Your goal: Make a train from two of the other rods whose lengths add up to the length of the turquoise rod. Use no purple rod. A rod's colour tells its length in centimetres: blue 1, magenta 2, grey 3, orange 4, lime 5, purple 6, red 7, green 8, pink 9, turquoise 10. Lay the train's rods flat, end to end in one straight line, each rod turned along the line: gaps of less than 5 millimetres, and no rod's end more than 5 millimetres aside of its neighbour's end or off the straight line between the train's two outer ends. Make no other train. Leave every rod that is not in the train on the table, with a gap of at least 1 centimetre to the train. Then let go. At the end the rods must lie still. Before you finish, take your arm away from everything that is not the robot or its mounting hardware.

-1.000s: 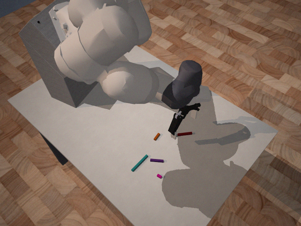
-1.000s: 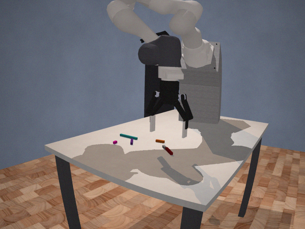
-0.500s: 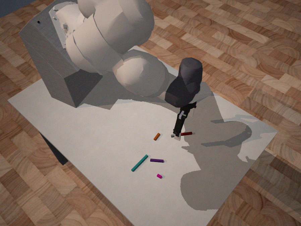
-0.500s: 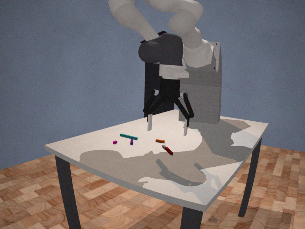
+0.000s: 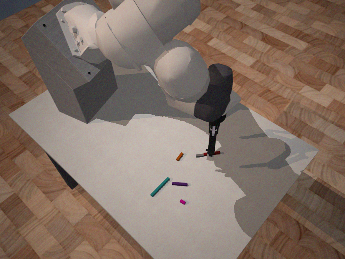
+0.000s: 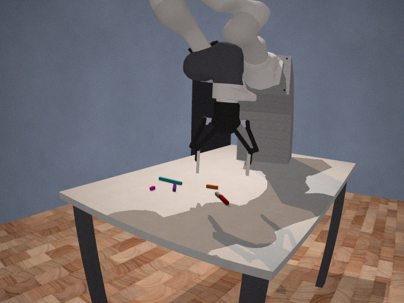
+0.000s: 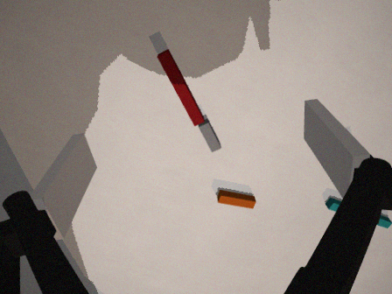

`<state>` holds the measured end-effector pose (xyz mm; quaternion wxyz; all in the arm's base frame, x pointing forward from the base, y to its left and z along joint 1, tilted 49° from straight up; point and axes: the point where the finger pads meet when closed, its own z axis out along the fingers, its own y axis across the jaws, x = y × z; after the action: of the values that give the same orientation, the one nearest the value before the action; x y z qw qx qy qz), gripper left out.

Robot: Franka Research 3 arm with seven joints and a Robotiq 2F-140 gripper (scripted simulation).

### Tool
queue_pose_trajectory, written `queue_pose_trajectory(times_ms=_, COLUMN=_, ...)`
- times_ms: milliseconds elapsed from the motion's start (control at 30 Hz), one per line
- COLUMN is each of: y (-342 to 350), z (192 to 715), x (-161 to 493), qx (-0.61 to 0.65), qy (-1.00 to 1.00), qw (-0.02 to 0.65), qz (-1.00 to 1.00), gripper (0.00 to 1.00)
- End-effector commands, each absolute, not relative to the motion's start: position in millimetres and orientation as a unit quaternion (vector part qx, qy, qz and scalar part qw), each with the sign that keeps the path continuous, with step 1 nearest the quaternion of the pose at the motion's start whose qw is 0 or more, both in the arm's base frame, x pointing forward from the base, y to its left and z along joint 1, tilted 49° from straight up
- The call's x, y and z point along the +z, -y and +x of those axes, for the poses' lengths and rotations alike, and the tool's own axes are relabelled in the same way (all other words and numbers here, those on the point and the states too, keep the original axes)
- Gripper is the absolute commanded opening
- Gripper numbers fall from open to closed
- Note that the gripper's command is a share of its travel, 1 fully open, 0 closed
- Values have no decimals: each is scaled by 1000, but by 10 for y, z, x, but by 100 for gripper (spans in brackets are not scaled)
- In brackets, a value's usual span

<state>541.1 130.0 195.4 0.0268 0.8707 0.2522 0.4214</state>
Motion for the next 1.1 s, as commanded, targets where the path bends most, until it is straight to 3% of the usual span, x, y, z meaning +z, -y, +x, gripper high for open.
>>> queue_pose_trajectory(times_ms=0, y=-1364, z=5380, x=1996, qx=412, qy=-330, qw=48, qz=848, gripper=100)
queue_pose_trajectory(times_ms=267, y=-1386, z=5353, x=2007, qx=407, qy=-388, qw=75, qz=824, gripper=100)
queue_pose_trajectory(times_ms=300, y=-1386, z=5353, x=2007, qx=407, qy=-388, qw=75, qz=824, gripper=15)
queue_pose_trajectory(times_ms=1067, y=-1386, z=5353, x=2007, qx=407, qy=-388, qw=75, qz=824, gripper=15)
